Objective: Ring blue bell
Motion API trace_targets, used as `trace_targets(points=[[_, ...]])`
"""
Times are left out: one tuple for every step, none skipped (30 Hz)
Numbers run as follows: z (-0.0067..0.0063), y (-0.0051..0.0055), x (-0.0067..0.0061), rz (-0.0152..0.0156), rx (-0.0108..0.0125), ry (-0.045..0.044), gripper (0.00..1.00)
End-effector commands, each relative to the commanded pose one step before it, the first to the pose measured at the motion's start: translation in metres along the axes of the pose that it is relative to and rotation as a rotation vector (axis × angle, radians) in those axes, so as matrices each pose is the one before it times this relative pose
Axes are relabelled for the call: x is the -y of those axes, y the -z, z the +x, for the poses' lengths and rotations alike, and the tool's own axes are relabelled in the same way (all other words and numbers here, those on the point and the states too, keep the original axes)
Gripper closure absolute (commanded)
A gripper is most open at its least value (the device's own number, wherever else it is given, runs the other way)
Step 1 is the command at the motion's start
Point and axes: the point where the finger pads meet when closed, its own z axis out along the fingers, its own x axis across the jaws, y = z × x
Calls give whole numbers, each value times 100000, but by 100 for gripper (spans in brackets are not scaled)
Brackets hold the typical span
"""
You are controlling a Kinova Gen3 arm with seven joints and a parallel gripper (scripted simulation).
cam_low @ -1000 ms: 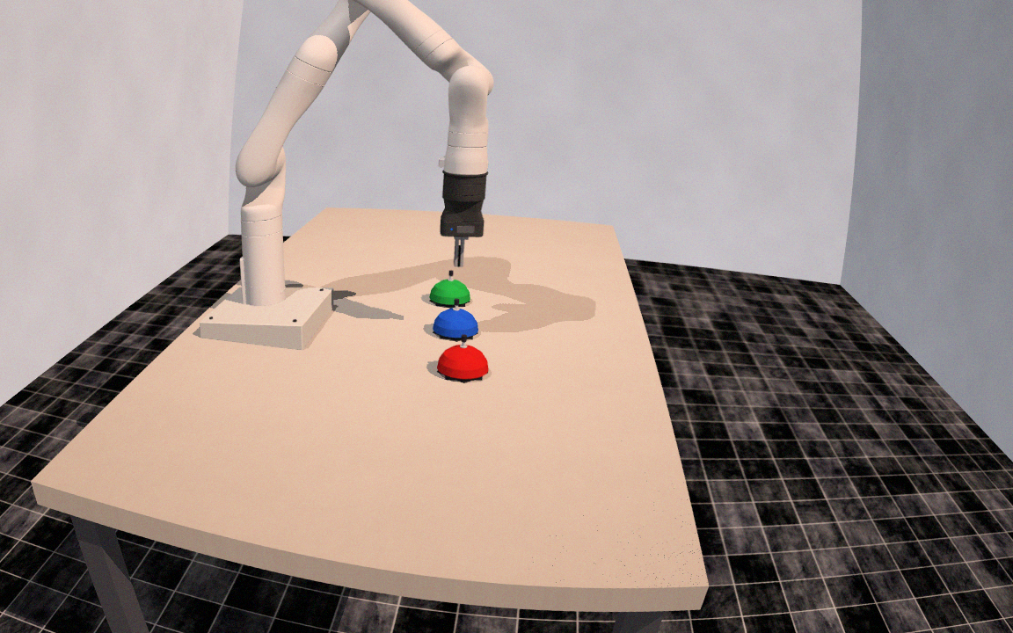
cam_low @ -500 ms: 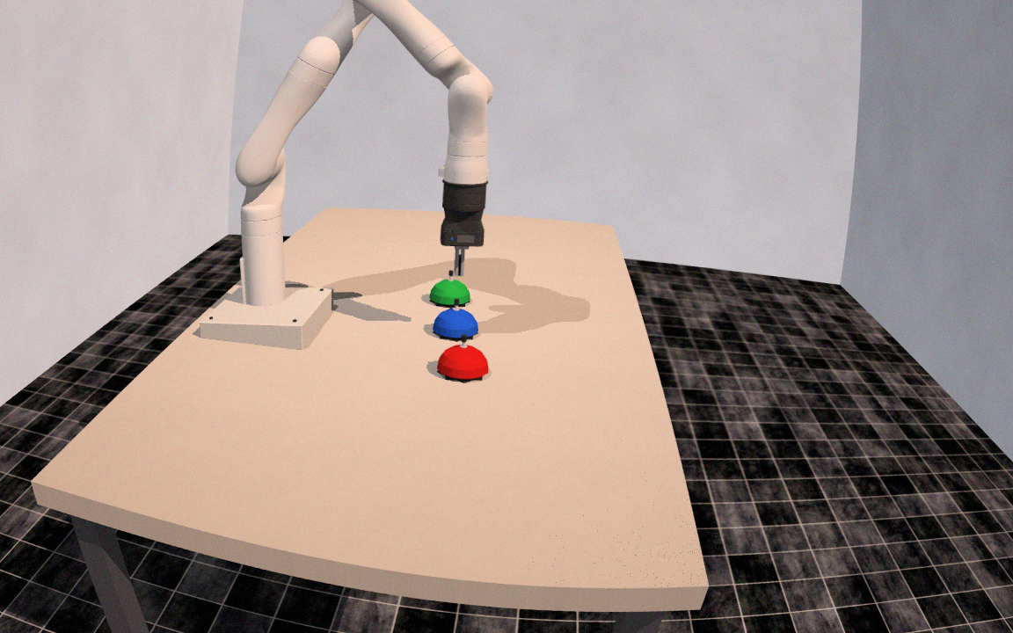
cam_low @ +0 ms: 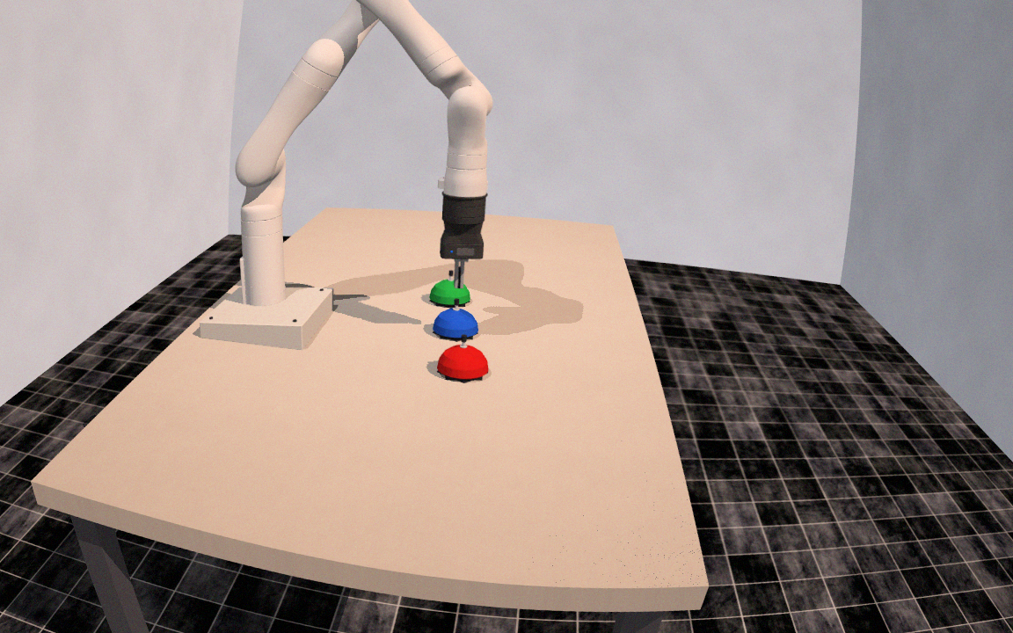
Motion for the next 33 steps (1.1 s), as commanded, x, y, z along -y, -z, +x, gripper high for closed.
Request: trace_targets(points=[[-159, -557, -8, 102, 635, -70, 83], [3, -130, -3, 0, 0, 0, 83], [4, -122, -3, 0, 0, 0, 83], [3, -112, -3, 0, 0, 0, 83], [2, -103, -2, 0, 0, 0, 83], [2, -93, -2, 0, 0, 0, 83], [3, -84, -2, 0, 0, 0, 83], [0, 0, 0, 0, 0, 0, 83], [0, 0, 0, 0, 0, 0, 83], [2, -74, -2, 0, 0, 0, 83], [2, -64, -2, 0, 0, 0, 83], [1, -55, -1, 0, 0, 0, 83], [1, -45, -1, 0, 0, 0, 83], [1, -37, -1, 0, 0, 0, 83], [1, -29, -1, 0, 0, 0, 83], [0, -21, 0, 0, 0, 0, 83], [0, -15, 0, 0, 0, 0, 83], [0, -9, 0, 0, 0, 0, 83], [0, -5, 0, 0, 0, 0, 83], [0, -2, 0, 0, 0, 0, 83], [0, 0, 0, 0, 0, 0, 83], [0, 0, 0, 0, 0, 0, 83], [0, 0, 0, 0, 0, 0, 83], [0, 0, 0, 0, 0, 0, 83], [0, 0, 0, 0, 0, 0, 83], [0, 0, 0, 0, 0, 0, 83], [0, 0, 0, 0, 0, 0, 83], [0, 0, 0, 0, 0, 0, 83], [0, 0, 0, 0, 0, 0, 83], [0, 0, 0, 0, 0, 0, 83], [0, 0, 0, 0, 0, 0, 83], [0, 0, 0, 0, 0, 0, 83], [0, 0, 0, 0, 0, 0, 83]])
